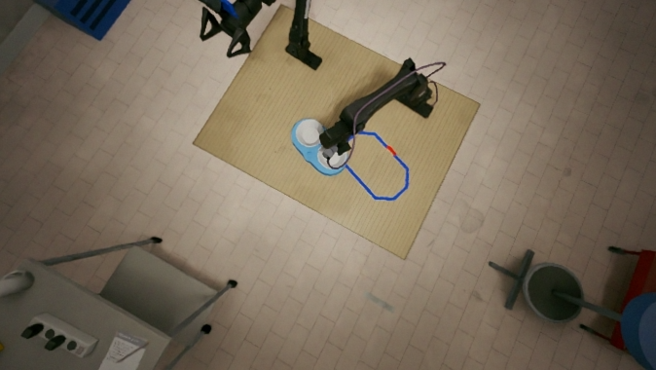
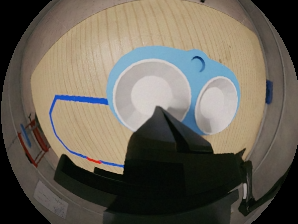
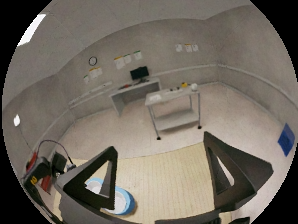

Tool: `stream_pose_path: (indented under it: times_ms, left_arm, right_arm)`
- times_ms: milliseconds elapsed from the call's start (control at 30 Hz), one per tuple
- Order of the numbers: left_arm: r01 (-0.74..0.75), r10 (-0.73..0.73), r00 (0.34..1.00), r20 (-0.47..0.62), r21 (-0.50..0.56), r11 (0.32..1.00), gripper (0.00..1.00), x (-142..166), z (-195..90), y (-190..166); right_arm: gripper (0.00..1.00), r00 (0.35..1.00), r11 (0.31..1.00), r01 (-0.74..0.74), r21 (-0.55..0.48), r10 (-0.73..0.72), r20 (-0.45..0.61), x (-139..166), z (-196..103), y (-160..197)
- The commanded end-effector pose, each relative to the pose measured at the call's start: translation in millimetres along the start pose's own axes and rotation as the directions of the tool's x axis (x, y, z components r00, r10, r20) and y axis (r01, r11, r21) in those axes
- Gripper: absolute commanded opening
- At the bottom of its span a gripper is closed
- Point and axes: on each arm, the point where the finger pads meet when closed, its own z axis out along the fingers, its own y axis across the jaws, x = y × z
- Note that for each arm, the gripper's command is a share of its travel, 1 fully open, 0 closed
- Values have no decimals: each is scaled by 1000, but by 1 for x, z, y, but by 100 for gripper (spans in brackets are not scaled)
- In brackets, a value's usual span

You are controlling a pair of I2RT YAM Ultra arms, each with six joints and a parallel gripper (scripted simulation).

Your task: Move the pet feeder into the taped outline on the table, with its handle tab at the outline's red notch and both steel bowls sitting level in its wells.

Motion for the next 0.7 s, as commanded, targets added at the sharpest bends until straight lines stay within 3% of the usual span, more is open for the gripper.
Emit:
stream_pose_path:
  times_ms: [0, 100, 667]
  left_arm:
    - [-13, 13, 995, 96, -4, 1000, 0, -21, -29, -1]
    - [-15, 15, 999, 39, -3, 1000, 0, -5, -12, -1]
    - [-11, 11, 999, 53, -7, 1000, 0, -2, 7, 2]
  right_arm:
    - [100, 997, 1000, 12, -4, -12, 76, -29, -1, -1]
    - [100, 996, 1000, 12, -3, -12, 83, -33, -1, -1]
    - [100, 996, 1000, 12, -3, -12, 83, -33, -1, -1]
